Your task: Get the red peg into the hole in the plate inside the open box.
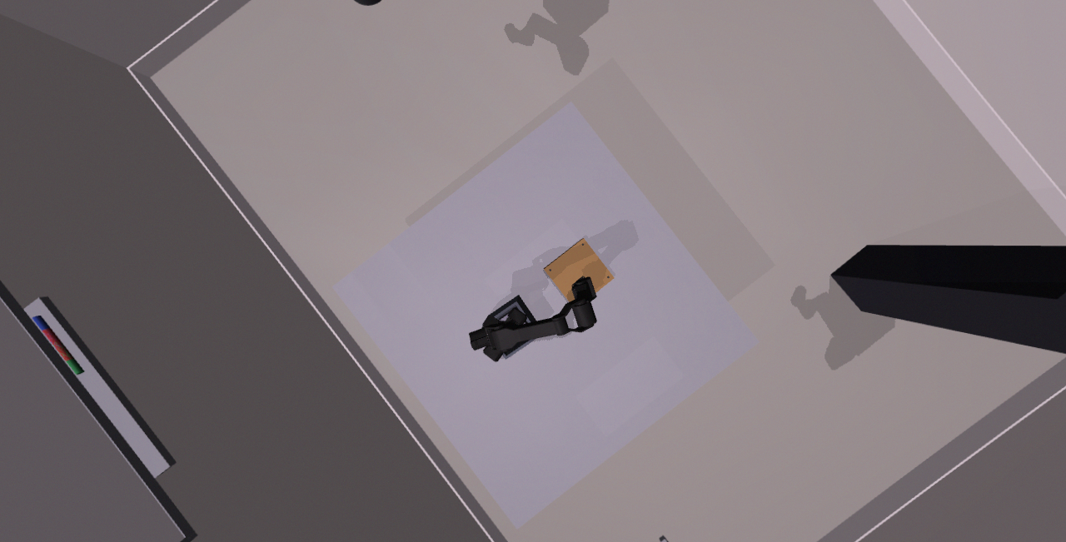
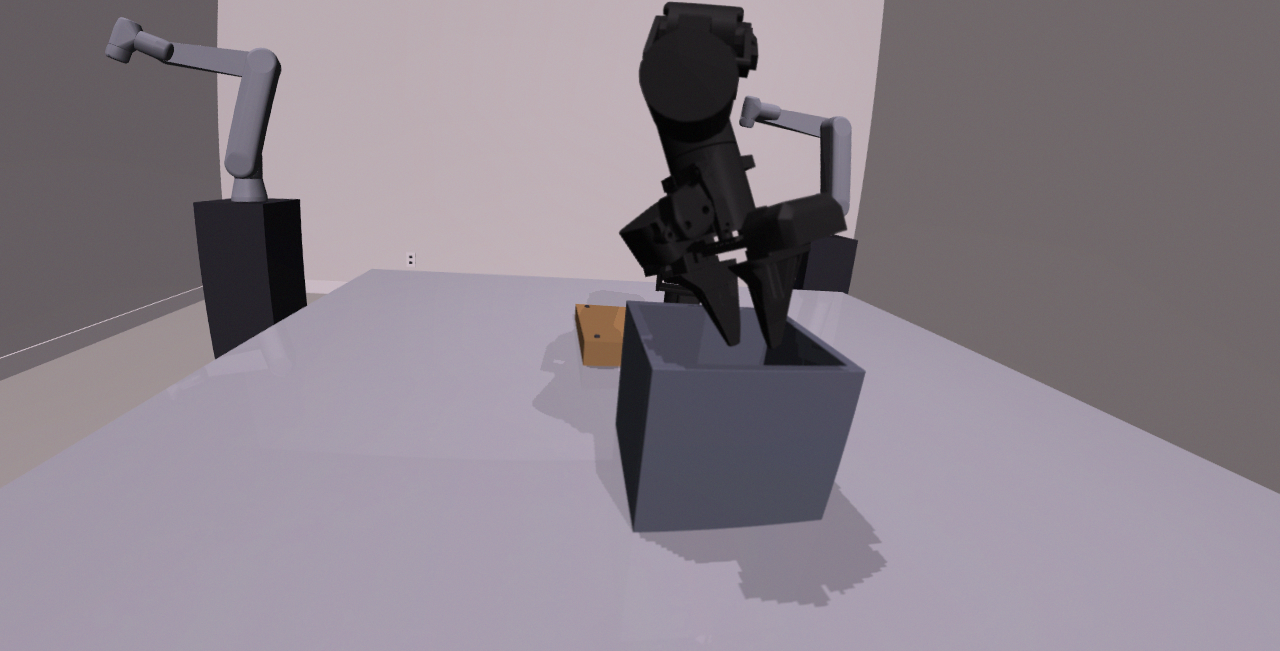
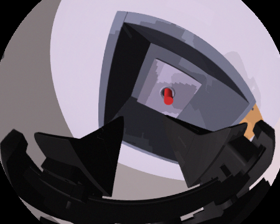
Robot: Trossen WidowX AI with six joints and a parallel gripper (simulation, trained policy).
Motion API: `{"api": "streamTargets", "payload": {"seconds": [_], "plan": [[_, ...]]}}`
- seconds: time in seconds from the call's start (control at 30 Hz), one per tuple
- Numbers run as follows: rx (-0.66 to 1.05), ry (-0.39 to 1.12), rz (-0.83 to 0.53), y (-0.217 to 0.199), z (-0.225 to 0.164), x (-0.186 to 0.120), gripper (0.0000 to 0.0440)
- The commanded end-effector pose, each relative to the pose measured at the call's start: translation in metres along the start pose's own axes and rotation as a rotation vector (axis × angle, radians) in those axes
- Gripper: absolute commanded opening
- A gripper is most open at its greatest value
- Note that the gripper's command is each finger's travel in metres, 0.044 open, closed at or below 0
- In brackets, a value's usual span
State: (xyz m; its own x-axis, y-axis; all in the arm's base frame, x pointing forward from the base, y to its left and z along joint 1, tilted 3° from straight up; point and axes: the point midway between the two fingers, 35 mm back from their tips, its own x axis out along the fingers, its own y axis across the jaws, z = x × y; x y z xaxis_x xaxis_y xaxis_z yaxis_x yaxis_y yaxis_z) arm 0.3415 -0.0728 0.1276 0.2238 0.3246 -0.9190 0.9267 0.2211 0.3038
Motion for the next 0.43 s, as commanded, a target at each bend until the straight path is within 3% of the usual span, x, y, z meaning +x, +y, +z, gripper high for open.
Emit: {"api": "streamTargets", "payload": {"seconds": [0.0, 0.13, 0.4], "plan": [[-0.003, 0.014, 0.024, 0.005, 0.000, -0.007, 0.0239], [-0.007, 0.022, 0.049, 0.009, 0.001, -0.016, 0.0255], [-0.051, 0.017, 0.100, 0.019, 0.008, -0.032, 0.0220]]}}
